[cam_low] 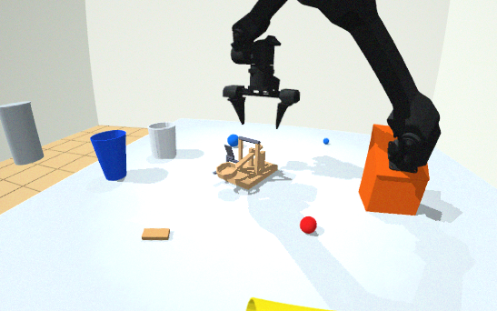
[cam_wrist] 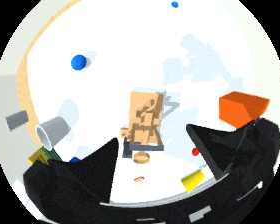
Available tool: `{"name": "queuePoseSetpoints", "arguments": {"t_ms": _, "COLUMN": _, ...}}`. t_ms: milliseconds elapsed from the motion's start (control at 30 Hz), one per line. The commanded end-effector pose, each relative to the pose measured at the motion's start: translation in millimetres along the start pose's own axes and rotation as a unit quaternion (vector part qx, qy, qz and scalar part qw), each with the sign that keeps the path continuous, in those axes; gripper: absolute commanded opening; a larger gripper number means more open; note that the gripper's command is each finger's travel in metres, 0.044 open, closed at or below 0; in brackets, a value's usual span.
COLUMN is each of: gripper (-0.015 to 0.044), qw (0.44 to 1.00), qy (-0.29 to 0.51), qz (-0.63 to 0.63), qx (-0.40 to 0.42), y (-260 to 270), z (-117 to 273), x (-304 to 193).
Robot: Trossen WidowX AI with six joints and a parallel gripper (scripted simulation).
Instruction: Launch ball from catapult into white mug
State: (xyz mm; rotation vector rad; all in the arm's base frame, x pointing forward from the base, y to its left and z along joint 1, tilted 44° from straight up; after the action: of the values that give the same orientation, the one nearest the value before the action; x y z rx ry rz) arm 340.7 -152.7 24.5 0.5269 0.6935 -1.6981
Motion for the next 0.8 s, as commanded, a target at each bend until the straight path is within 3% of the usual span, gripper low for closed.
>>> {"name": "queuePoseSetpoints", "arguments": {"t_ms": 0, "gripper": 0.0440, "qw": 0.998, "qy": -0.002, "qz": -0.064, "qx": 0.000, "y": 0.1, "z": 1.1, "x": 0.0}}
{"name": "queuePoseSetpoints", "arguments": {"t_ms": 233, "gripper": 0.0440, "qw": 0.997, "qy": -0.002, "qz": -0.078, "qx": 0.000, "y": 0.2, "z": -0.7, "x": 0.1}}
{"name": "queuePoseSetpoints", "arguments": {"t_ms": 400, "gripper": 0.0440, "qw": 0.992, "qy": -0.001, "qz": -0.126, "qx": 0.000, "y": 0.0, "z": -43.8, "x": -0.1}}
{"name": "queuePoseSetpoints", "arguments": {"t_ms": 767, "gripper": 0.0440, "qw": 0.992, "qy": -0.001, "qz": -0.128, "qx": 0.000, "y": 0.4, "z": -54.3, "x": 0.0}}
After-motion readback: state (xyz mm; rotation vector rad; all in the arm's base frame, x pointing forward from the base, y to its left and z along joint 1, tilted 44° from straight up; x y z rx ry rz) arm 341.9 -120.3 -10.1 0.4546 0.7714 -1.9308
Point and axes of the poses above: the point midway between the two fingers, 35 mm back from their tips, its own z axis back along the fingers, its own y axis across the jaws, x = y × z, the point moved 9 cm from there along z, back along the fingers, and after that the axes turned 7 degrees about -z, right-handed, at the moved point
